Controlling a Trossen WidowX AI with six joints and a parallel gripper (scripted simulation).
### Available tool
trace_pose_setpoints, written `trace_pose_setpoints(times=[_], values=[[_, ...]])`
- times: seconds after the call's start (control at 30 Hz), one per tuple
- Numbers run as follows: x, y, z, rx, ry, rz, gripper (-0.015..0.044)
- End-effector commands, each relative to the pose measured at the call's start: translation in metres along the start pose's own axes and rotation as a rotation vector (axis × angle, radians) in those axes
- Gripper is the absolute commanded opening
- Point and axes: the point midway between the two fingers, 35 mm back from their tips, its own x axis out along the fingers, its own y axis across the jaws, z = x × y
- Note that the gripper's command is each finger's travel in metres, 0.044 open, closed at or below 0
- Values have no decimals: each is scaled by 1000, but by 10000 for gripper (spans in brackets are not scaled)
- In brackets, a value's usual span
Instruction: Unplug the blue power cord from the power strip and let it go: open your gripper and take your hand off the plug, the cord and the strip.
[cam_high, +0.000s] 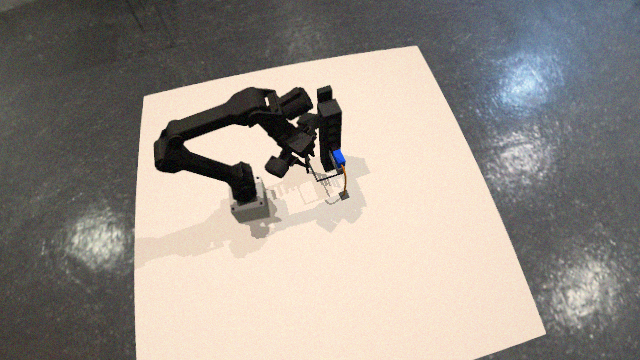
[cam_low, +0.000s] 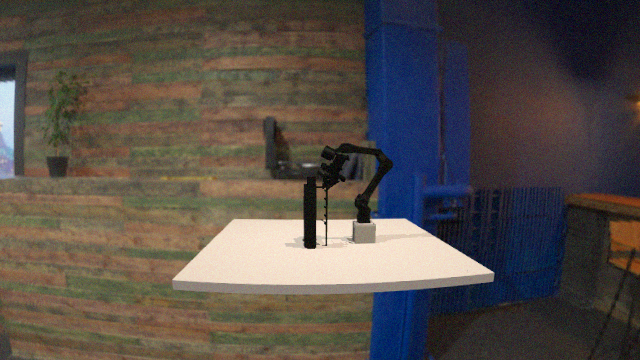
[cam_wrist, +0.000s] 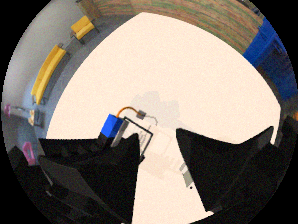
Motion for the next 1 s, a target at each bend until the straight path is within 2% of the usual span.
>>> trace_pose_setpoints(times=[0.0, 0.43, 0.97], values=[[26, 22, 9, 121, 107, -53, 160], [135, 71, 22, 564, 389, -278, 160], [134, 78, 13, 570, 393, -281, 160]])
